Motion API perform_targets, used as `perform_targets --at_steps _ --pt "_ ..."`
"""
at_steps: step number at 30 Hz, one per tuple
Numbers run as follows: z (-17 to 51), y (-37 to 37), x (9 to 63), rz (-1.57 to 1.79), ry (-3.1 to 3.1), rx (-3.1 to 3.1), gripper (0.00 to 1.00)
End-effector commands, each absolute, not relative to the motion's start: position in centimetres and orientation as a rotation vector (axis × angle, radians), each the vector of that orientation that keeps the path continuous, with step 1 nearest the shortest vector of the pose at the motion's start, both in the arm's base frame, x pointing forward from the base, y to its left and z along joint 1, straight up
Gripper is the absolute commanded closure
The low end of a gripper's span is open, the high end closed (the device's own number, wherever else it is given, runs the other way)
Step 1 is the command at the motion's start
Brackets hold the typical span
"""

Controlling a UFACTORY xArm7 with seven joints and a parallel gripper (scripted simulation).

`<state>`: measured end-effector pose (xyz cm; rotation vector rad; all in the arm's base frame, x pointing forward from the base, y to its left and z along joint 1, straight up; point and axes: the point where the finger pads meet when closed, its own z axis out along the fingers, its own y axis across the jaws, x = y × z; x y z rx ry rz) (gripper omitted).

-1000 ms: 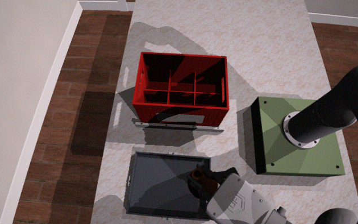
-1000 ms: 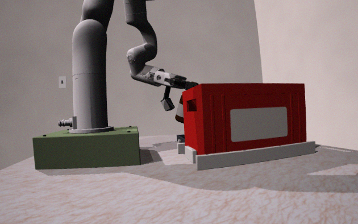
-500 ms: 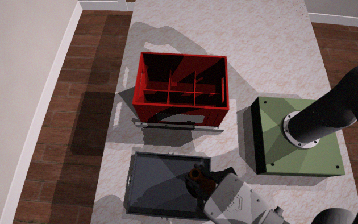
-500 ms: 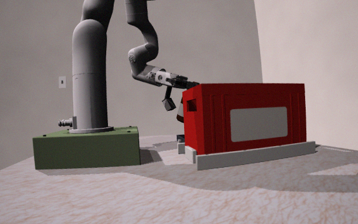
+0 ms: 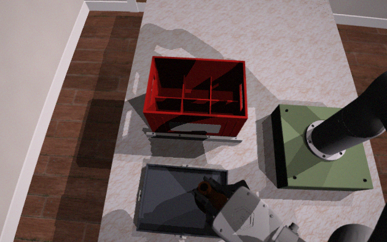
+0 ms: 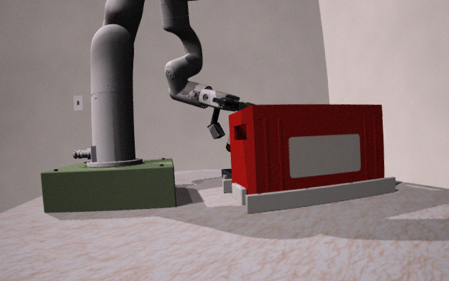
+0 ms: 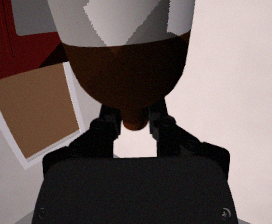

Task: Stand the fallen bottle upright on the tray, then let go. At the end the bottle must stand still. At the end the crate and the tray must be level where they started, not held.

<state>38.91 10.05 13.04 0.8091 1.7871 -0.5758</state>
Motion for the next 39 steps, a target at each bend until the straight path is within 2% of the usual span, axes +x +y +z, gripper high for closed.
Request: perform_targets --at_steps 1,39 --pt "13.2 10.0 39.4 -0.573 1.785 0.811 1.0" --pt "13.1 9.6 41.1 -0.573 1.785 0.811 1.0"
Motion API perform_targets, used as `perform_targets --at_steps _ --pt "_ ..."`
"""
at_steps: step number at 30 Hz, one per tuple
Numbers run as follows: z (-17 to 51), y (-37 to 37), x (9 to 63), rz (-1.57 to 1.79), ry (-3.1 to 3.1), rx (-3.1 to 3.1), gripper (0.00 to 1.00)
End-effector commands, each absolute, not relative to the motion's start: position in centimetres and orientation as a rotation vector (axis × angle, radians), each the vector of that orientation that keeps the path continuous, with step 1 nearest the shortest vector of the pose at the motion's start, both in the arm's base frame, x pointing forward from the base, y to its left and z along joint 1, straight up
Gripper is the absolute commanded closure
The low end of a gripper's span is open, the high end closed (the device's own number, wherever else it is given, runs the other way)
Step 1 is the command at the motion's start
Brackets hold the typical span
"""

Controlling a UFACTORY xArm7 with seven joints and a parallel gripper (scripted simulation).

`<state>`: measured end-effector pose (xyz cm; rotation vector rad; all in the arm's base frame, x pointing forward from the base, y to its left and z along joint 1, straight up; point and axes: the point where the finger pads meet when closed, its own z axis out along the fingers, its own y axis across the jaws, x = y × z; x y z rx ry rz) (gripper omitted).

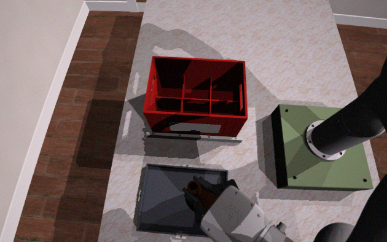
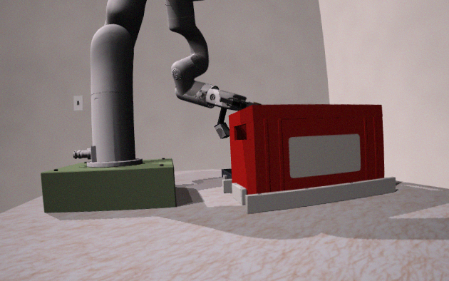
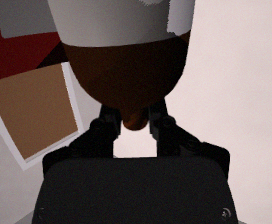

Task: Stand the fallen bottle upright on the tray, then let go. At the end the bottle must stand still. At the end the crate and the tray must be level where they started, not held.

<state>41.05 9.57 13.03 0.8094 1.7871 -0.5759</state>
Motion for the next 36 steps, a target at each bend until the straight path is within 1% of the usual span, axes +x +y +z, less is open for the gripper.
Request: perform_targets --at_steps 1,36 --pt "13.1 9.6 41.1 -0.573 1.785 0.811 1.0" --pt "12.1 9.6 41.1 -0.573 1.785 0.811 1.0"
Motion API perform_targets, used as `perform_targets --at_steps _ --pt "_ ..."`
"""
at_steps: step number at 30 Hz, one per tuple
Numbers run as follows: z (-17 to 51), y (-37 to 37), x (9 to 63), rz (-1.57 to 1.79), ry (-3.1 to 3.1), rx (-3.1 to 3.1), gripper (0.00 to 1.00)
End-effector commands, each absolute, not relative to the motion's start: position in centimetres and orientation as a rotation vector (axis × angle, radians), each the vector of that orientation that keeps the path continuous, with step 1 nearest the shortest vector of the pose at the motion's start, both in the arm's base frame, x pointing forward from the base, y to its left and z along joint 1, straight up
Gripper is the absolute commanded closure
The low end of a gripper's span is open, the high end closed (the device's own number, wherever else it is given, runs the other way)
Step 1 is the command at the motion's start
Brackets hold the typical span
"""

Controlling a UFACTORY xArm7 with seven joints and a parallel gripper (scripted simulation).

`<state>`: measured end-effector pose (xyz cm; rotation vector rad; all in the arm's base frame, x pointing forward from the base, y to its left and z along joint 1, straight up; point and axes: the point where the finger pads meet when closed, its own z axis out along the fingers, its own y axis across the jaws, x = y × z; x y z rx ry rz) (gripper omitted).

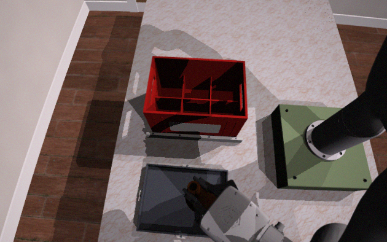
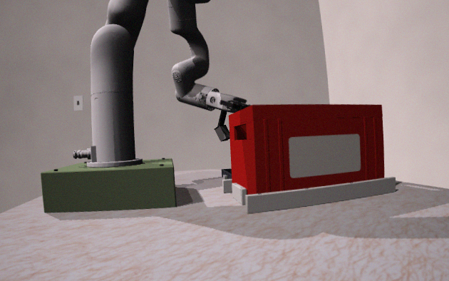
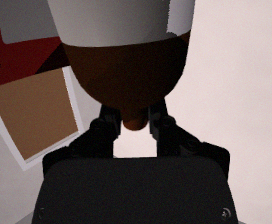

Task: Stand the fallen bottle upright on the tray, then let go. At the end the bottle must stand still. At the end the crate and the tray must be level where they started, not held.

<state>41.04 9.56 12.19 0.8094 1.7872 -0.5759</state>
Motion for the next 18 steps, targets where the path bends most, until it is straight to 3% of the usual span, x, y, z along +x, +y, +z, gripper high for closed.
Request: perform_targets --at_steps 1,18 --pt "12.0 9.6 41.1 -0.573 1.785 0.811 1.0" --pt "10.3 9.6 41.1 -0.573 1.785 0.811 1.0"
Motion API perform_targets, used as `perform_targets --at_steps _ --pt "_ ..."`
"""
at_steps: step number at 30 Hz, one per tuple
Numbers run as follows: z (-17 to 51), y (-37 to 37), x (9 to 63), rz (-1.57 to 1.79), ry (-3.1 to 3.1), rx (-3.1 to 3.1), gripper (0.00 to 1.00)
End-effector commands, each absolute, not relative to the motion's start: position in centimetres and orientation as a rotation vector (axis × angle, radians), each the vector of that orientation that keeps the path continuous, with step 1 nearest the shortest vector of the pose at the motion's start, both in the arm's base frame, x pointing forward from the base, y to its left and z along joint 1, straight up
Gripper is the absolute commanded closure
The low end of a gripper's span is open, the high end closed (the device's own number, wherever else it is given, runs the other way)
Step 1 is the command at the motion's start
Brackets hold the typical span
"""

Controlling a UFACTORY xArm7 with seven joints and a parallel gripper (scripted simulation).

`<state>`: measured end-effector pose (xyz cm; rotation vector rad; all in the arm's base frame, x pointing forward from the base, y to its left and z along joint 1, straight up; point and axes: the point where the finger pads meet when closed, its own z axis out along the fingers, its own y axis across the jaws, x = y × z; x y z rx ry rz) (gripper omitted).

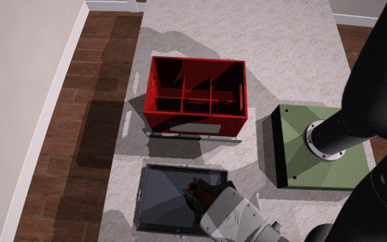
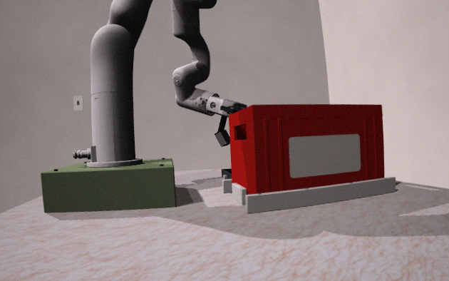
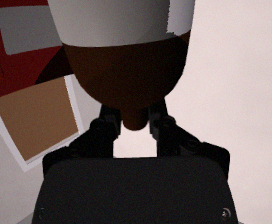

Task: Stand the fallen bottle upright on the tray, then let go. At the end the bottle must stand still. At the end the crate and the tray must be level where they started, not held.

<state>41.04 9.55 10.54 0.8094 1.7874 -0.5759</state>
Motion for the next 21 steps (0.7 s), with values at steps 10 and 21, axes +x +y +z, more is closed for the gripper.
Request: perform_targets --at_steps 10,21 --pt "9.3 9.6 41.1 -0.573 1.785 0.811 1.0" --pt "8.1 9.6 41.1 -0.573 1.785 0.811 1.0"
